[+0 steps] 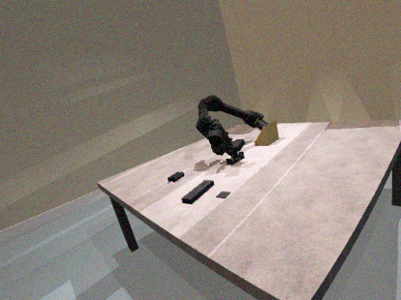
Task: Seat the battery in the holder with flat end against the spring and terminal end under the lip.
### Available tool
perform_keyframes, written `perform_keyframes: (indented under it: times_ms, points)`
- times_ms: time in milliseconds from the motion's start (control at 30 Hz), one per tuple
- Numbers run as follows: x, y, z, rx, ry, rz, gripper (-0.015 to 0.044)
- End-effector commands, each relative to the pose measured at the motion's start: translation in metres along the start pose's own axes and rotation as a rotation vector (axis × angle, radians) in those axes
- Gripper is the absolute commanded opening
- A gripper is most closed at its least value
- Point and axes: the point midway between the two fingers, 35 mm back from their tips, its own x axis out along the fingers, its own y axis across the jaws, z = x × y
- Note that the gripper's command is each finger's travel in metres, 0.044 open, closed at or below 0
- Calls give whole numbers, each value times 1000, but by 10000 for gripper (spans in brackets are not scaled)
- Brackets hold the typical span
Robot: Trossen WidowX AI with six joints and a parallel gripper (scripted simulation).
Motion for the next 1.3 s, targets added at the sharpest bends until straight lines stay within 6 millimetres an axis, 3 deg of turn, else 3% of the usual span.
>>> perform_keyframes:
  times_ms: [0, 1267]
  points:
    - [0, 1, 5, 4, -47, 1, 76]
    - [7, 2, 2, -6, -214, 15, 76]
